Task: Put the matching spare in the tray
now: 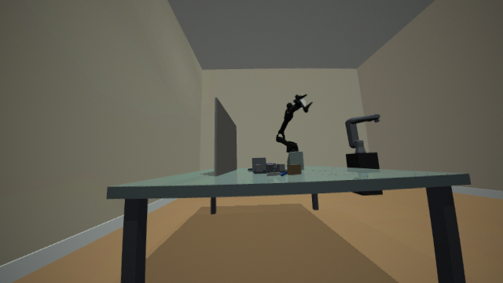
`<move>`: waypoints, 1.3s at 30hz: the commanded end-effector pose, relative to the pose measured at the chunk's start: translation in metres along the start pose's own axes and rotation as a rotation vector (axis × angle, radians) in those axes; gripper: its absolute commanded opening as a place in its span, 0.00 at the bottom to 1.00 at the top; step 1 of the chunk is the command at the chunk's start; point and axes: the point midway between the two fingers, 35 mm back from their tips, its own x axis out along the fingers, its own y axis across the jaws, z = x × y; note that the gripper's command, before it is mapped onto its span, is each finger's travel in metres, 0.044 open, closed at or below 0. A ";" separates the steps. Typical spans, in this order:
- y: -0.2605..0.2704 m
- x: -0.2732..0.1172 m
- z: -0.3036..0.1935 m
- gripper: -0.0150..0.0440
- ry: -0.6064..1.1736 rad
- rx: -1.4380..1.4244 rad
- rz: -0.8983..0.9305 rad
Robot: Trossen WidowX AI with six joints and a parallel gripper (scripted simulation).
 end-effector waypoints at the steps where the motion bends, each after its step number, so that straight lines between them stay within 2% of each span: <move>1: 0.020 -0.004 0.075 1.00 -0.258 -0.031 0.027; 6: 0.035 -0.028 0.155 1.00 -0.535 -0.056 0.019; 12: 0.041 -0.077 0.240 1.00 -0.832 -0.075 -0.047; 17: 0.039 -0.112 0.282 1.00 -0.988 -0.069 -0.111; 20: 0.033 -0.148 0.314 1.00 -1.124 -0.045 -0.184; 25: 0.016 -0.219 0.361 1.00 -1.342 0.022 -0.352; 31: -0.018 -0.310 0.394 1.00 -1.536 0.138 -0.630; 39: -0.077 -0.432 0.397 1.00 -1.609 0.364 -1.104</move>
